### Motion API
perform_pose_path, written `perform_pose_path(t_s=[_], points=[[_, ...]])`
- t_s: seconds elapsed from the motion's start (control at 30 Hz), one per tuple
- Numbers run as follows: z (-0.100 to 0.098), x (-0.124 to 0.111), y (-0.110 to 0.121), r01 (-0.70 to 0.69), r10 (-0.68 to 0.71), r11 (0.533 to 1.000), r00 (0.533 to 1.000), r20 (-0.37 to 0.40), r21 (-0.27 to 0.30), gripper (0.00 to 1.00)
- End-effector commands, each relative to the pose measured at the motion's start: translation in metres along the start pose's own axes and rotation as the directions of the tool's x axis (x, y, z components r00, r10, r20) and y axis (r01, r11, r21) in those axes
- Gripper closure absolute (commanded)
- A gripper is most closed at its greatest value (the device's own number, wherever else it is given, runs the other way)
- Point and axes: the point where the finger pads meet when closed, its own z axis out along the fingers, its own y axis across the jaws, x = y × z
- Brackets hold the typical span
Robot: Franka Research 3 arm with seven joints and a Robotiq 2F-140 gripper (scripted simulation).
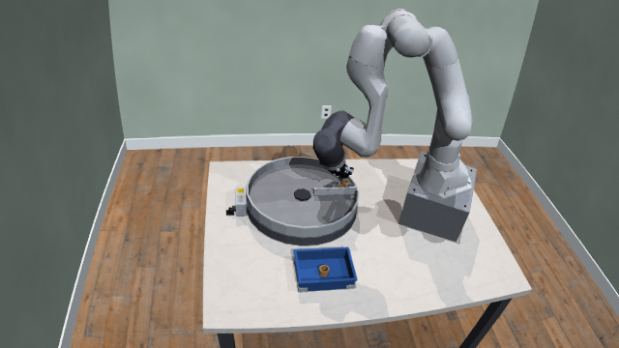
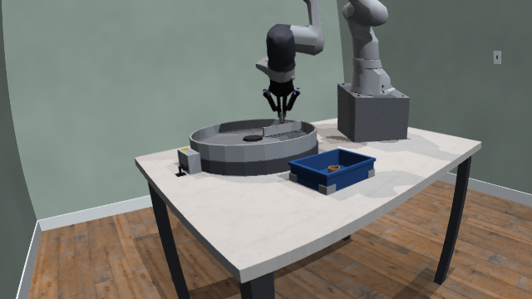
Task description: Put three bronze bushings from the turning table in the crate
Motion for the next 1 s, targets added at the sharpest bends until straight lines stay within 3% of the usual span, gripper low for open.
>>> perform_pose_path(t_s=[0.0, 0.5, 0.97], points=[[-0.001, -0.001, 0.0, -0.003, 0.003, 1.0, 1.0, 0.003, 0.001, 1.0], [-0.043, 0.034, 0.0, -0.003, 0.003, 1.0, 1.0, 0.003, 0.001, 1.0], [-0.049, 0.04, 0.0, -0.003, 0.003, 1.0, 1.0, 0.003, 0.001, 1.0]])
